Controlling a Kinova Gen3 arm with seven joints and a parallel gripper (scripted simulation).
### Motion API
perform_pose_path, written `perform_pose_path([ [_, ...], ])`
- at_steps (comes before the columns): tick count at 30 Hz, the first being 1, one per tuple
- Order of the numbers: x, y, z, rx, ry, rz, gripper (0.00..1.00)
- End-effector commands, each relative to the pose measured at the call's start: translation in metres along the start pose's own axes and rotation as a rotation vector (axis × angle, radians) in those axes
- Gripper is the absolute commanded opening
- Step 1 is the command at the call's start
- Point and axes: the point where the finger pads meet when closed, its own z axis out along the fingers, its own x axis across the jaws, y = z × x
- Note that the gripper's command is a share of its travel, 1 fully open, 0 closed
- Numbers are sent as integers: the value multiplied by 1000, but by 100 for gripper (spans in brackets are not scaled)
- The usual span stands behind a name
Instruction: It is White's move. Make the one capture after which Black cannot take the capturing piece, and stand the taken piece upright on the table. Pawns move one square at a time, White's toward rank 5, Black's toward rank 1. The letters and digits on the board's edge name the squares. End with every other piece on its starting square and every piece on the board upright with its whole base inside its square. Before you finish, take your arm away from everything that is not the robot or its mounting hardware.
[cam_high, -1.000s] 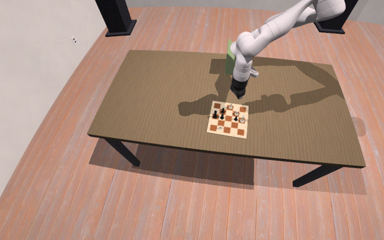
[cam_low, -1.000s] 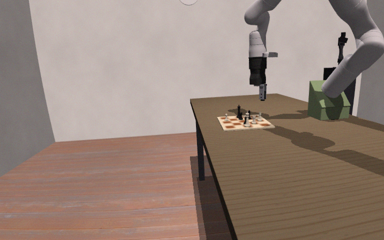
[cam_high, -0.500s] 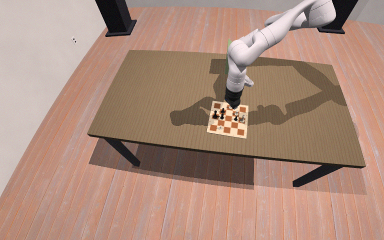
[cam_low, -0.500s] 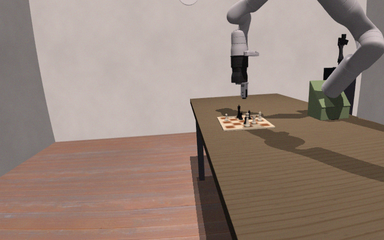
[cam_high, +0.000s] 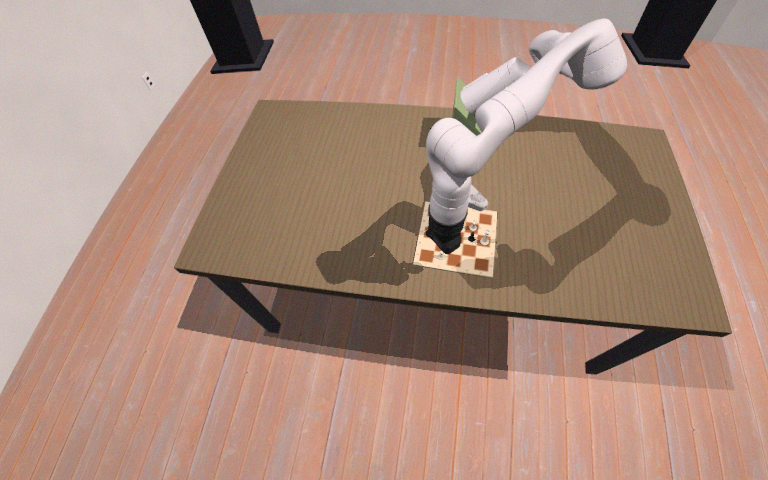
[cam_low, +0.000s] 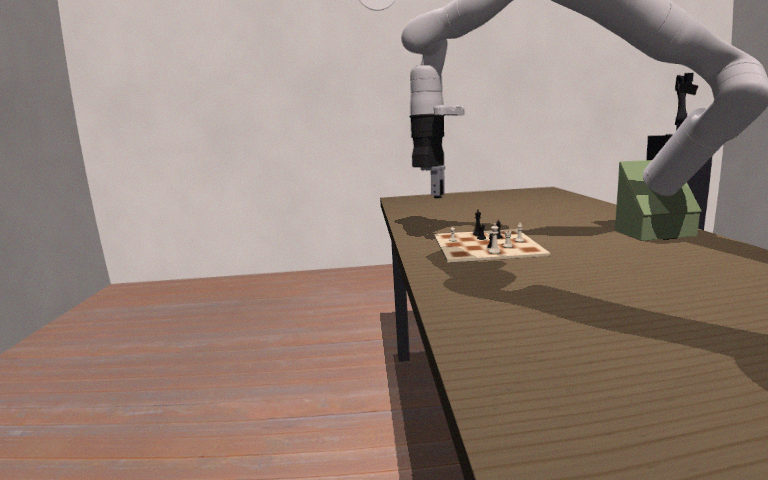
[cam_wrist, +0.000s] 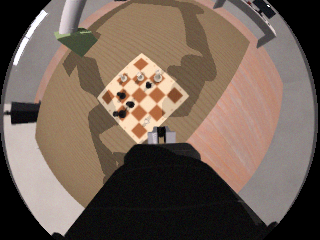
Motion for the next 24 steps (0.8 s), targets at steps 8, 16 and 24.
perform_pose_path([
  [8,6,33,14,6,-16,-24,0],
  [16,7,35,15,6,-17,-26,0],
  [24,7,35,15,6,-17,-26,0],
])
